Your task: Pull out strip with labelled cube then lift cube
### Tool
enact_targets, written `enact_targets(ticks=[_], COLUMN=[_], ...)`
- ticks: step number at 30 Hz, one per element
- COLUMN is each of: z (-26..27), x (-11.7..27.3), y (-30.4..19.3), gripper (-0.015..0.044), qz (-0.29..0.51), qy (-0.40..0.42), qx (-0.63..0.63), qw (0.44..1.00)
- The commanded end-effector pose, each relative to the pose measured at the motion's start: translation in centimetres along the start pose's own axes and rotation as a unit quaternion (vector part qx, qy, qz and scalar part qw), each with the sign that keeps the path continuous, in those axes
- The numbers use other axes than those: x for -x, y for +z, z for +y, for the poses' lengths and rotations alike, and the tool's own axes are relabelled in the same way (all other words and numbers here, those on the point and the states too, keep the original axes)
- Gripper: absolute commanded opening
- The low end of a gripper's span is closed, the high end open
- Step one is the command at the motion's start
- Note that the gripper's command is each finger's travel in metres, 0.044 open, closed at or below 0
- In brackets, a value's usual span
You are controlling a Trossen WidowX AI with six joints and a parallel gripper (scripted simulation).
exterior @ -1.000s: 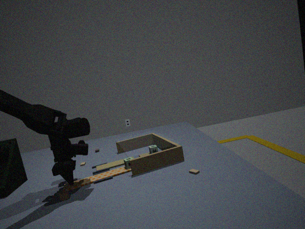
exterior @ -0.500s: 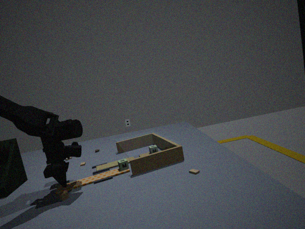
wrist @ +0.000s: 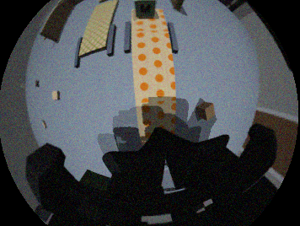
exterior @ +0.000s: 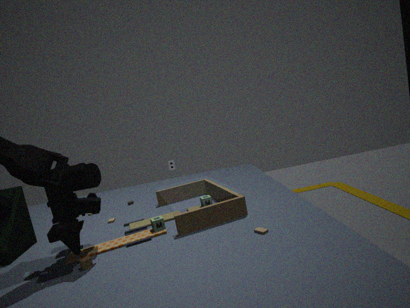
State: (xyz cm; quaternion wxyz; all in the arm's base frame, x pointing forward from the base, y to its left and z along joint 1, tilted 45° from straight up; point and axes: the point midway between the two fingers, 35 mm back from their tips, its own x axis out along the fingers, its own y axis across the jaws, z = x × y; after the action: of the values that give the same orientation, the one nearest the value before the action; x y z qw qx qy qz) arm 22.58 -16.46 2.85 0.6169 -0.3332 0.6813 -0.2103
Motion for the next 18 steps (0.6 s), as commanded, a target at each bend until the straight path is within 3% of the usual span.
enact_targets(ticks=[1, 18], z=[0.37, 0.38], x=[-0.43, -0.42], y=[-1.43, -1.73], gripper=[0.0, 0.0], qz=[0.014, 0.014], qy=[0.004, 0.004], qx=[0.006, 0.006], qw=[1.0, 1.0])
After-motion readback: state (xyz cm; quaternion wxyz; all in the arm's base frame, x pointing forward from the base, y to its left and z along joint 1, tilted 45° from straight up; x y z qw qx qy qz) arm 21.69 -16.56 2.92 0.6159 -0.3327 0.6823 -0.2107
